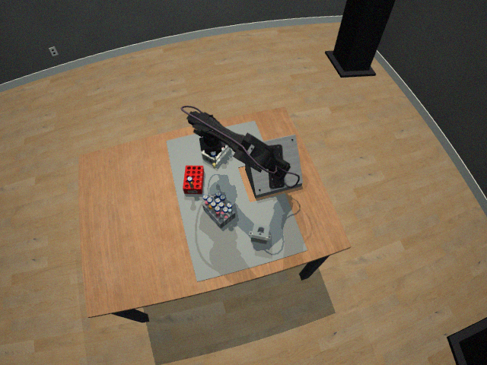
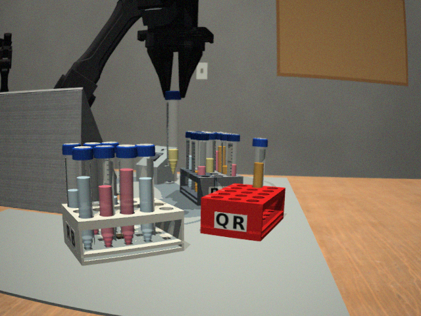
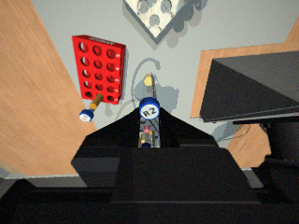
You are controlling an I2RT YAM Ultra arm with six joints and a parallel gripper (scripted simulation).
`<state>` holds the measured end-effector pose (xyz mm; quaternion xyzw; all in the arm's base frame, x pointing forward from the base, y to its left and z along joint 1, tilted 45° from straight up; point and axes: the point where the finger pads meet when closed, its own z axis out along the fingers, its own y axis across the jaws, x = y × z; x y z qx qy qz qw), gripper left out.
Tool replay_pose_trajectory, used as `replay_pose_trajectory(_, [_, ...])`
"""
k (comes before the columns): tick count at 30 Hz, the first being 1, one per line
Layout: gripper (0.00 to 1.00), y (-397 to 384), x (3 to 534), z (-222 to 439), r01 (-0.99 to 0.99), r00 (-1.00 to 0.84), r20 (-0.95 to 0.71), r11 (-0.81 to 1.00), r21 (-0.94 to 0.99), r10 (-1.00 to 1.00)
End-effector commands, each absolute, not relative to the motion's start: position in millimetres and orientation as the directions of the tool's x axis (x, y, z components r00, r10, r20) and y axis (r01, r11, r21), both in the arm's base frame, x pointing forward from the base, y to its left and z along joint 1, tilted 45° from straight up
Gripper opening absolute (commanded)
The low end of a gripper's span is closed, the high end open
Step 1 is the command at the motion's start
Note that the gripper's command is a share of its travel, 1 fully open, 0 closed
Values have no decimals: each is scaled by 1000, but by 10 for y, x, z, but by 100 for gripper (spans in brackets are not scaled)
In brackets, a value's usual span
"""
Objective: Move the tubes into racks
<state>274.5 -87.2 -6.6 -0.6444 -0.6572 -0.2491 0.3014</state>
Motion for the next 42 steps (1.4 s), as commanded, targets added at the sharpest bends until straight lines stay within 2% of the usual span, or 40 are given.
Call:
replay_pose_trajectory(1, [0, -995, 2605, -197, 996, 15, 710, 49, -69, 704])
replay_pose_trajectory(9, [0, -1143, 2430, -318, 997, 12, 709, 49, -66, 705])
replay_pose_trajectory(12, [0, -1274, 2526, -262, 999, -18, 680, 47, -25, 733])
replay_pose_trajectory(17, [0, -1244, 2288, -413, 997, 13, 711, 49, -67, 703])
replay_pose_trajectory(42, [0, -1440, 2621, -543, 997, 10, 705, 47, -61, 709])
